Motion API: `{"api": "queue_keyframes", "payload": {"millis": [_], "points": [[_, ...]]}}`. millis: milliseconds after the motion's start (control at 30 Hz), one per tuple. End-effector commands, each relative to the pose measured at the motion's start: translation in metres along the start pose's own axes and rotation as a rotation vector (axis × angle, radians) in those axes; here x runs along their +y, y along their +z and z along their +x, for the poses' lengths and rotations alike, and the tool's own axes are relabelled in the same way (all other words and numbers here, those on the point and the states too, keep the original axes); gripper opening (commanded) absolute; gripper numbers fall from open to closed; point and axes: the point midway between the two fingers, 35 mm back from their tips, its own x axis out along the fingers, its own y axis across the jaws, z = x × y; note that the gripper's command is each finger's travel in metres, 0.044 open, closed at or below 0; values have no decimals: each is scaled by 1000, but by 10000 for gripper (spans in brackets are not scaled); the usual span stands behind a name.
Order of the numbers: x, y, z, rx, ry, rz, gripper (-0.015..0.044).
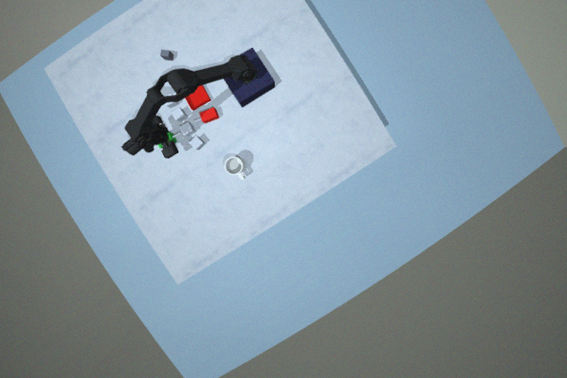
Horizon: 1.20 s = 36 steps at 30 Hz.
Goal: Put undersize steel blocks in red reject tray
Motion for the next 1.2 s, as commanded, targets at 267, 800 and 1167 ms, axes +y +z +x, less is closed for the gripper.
{"api": "queue_keyframes", "payload": {"millis": [267,800,1167], "points": [[0,-5,3,1,-2,-5,0],[-1,-11,3,1,-2,-5,0],[-1,-7,3,1,-2,-5,0]]}}
